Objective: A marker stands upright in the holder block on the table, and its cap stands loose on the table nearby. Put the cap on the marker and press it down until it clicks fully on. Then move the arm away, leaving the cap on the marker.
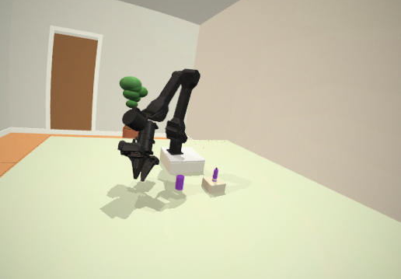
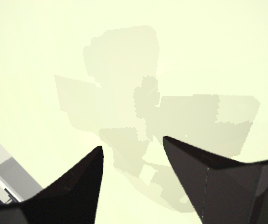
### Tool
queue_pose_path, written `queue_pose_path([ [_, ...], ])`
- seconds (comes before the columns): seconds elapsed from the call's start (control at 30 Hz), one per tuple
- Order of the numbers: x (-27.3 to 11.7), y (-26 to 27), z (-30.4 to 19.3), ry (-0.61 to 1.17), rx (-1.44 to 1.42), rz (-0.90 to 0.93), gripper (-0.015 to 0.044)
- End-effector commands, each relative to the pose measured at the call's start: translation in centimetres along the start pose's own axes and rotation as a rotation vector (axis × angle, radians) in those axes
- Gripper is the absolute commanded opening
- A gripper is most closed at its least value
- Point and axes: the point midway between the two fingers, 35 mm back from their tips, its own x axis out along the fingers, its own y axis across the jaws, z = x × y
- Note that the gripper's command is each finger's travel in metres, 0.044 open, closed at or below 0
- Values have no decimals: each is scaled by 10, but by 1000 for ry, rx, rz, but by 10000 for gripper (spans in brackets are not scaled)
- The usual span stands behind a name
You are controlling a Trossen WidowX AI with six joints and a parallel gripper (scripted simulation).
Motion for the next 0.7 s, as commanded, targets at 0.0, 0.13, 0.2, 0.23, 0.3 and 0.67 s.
queue_pose_path([
  [0.0,-9,8,-52,95,-760,-179,246],
  [0.13,-23,3,-85,217,-1264,-288,246],
  [0.2,-31,0,-98,280,-1477,-328,246],
  [0.23,-35,-1,-103,307,-1560,-342,246],
  [0.3,-43,-4,-112,364,-1727,-368,246],
  [0.67,-80,-15,-141,627,-2350,-440,246],
])
